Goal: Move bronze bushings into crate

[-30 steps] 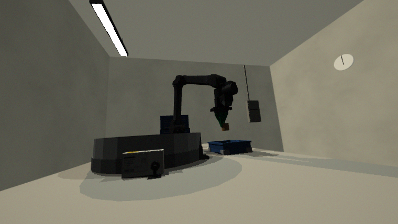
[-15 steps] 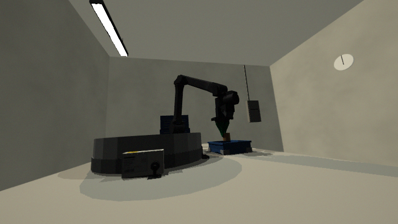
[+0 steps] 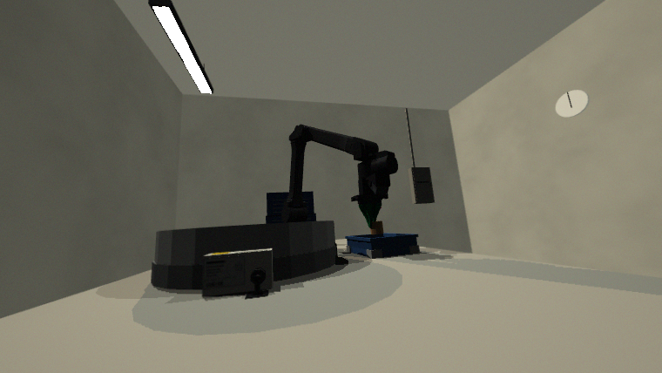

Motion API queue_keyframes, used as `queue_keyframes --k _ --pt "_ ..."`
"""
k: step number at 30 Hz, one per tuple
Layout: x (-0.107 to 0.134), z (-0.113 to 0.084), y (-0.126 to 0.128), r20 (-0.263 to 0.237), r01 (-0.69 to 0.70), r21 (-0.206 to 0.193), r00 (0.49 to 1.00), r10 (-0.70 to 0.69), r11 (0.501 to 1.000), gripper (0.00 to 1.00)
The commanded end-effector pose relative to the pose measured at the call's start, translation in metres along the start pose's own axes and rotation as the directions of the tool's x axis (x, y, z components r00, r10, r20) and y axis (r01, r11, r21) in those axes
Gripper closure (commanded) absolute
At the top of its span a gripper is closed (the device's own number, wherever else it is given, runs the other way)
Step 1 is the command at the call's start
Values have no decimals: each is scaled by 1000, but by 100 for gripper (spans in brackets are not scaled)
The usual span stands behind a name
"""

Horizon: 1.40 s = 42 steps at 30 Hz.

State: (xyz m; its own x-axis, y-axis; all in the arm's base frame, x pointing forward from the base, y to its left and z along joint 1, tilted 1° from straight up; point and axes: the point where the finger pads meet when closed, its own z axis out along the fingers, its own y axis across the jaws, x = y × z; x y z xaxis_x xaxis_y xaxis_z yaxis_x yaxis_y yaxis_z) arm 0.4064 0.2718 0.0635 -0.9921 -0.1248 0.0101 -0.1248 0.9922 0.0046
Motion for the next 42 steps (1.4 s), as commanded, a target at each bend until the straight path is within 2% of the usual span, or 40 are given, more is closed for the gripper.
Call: queue_keyframes --k 1,19,22,28,42 --pt "-15 -25 11 73 2 -33 997 1 999 100" --pt "-15 -25 12 74 2 -33 997 1 999 100" --pt "-24 -34 17 95 3 -44 996 1 999 100" --pt "-26 -25 17 80 0 -37 997 2 999 100" --pt "-26 -25 17 80 1 -37 997 2 999 100"
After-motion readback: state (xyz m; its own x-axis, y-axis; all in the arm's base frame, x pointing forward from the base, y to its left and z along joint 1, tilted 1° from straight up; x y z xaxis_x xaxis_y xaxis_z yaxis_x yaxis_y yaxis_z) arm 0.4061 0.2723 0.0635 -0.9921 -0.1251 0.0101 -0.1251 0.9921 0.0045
